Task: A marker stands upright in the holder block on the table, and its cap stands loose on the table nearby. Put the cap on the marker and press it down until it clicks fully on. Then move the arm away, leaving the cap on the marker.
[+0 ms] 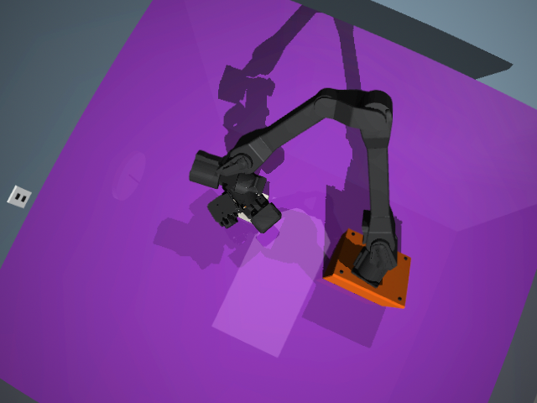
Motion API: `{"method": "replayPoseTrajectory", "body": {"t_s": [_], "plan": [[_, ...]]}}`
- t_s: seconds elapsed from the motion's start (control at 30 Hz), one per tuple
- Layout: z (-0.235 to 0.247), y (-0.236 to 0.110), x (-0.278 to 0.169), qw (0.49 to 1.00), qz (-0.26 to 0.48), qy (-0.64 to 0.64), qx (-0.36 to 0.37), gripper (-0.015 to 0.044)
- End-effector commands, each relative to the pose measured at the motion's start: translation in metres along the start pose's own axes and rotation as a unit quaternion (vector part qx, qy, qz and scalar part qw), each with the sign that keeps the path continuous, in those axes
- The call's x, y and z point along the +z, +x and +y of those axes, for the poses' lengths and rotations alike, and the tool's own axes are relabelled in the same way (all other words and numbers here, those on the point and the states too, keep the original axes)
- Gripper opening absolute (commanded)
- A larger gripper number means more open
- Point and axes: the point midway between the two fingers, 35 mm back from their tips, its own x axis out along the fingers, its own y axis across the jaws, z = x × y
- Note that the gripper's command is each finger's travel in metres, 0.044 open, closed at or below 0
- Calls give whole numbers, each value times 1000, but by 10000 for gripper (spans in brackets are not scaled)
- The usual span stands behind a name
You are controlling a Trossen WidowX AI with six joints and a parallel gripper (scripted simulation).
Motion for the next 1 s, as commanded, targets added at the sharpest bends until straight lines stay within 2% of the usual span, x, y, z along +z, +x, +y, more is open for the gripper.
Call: {"method": "replayPoseTrajectory", "body": {"t_s": [0.0, 0.17, 0.73, 0.83, 0.97], "plan": [[0, 1, -1, 1000, 1, -1, 0, 0], [0, 1, -1, 1000, 1, -1, 0, 0], [0, 0, 0, 1000, 0, 0, 0, 440], [-1, -17, 2, 1000, -2, -1, 0, 440], [-1, -68, 1, 1000, -2, 0, 1, 440]]}}
